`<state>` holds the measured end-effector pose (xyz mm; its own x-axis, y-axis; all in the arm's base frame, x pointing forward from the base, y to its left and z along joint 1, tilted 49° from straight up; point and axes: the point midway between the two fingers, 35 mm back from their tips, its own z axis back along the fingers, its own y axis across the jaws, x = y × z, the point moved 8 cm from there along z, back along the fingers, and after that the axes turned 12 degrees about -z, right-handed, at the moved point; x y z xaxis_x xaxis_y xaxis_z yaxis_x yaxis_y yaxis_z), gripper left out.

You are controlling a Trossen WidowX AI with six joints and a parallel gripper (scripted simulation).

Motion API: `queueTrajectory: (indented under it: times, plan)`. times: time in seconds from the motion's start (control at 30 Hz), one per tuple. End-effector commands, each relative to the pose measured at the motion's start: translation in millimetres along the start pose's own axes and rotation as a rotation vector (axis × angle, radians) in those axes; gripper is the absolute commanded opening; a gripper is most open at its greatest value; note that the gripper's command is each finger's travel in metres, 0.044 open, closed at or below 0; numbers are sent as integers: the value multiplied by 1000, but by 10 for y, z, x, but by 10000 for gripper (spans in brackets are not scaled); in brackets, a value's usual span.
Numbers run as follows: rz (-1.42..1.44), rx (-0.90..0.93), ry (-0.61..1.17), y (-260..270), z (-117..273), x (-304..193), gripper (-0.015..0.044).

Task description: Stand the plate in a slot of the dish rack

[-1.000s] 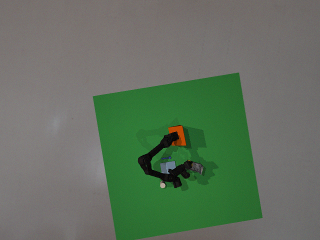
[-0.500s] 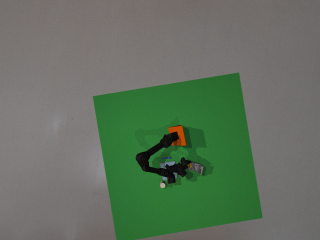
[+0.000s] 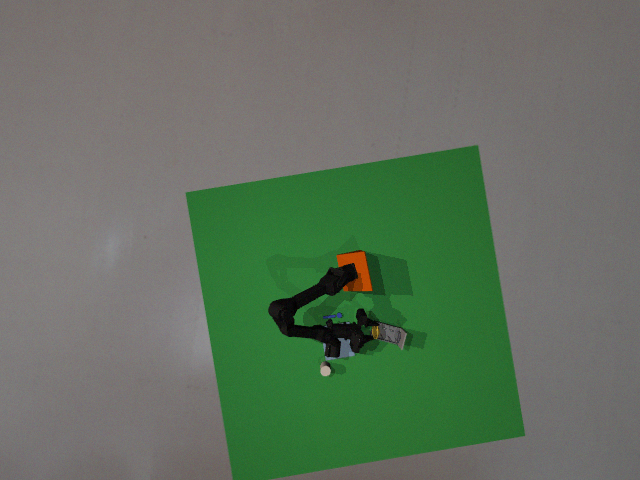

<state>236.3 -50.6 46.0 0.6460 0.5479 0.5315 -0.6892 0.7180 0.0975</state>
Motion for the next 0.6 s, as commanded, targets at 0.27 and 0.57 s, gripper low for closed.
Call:
queueTrajectory:
  times: [0.27,0.57]
  plan:
    - [336,-121,-182,16,143,-197,0]
    - [354,-130,-190,18,150,-207,0]
